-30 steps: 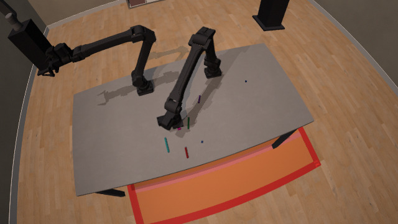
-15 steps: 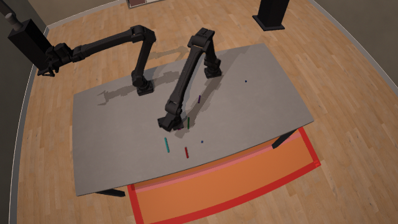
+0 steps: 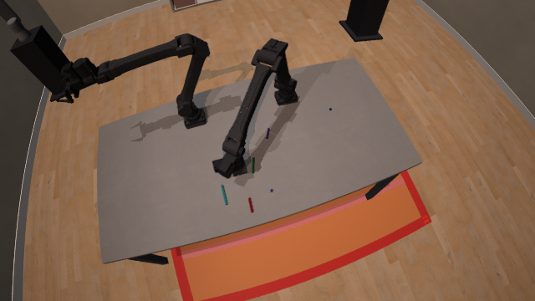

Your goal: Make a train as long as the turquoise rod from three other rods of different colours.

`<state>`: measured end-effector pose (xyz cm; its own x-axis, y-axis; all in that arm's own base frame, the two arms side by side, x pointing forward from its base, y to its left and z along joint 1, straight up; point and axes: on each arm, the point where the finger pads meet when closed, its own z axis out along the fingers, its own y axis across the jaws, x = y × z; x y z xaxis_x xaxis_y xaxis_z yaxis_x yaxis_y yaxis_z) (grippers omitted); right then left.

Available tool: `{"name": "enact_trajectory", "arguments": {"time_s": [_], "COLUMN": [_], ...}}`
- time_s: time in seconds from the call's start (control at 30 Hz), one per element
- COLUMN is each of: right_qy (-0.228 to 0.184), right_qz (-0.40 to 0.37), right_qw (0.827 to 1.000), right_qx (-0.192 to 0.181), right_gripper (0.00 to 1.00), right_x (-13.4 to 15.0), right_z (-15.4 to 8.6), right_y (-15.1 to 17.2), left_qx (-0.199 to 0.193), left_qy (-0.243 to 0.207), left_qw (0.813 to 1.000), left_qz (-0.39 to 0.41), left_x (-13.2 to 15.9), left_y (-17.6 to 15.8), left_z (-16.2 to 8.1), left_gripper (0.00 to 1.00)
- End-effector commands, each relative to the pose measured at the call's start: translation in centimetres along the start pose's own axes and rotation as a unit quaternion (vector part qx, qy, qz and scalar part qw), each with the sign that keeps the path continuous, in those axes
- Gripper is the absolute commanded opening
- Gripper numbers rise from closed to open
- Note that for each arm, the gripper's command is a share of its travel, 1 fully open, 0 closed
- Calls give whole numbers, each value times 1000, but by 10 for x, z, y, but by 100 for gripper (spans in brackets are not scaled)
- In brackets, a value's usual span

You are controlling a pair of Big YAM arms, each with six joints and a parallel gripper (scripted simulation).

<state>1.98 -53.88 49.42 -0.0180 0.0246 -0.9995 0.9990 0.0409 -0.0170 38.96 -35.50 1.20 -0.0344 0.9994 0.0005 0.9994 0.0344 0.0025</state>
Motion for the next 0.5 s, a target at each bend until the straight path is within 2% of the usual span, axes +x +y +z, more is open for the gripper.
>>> {"name": "enact_trajectory", "arguments": {"time_s": [0.0,0.47], "right_qy": [-13,-13], "right_qz": [9,9], "right_qw": [1000,1000], "right_qx": [4,4], "right_gripper": [100,100], "right_x": [-6,-6], "right_z": [6,6], "right_y": [-3,-3], "left_qx": [-1,0], "left_qy": [-4,-3], "left_qw": [1000,1000], "left_qz": [11,11], "left_x": [-3,-3], "left_y": [-1,-1], "left_z": [5,5], "left_gripper": [23,23]}}
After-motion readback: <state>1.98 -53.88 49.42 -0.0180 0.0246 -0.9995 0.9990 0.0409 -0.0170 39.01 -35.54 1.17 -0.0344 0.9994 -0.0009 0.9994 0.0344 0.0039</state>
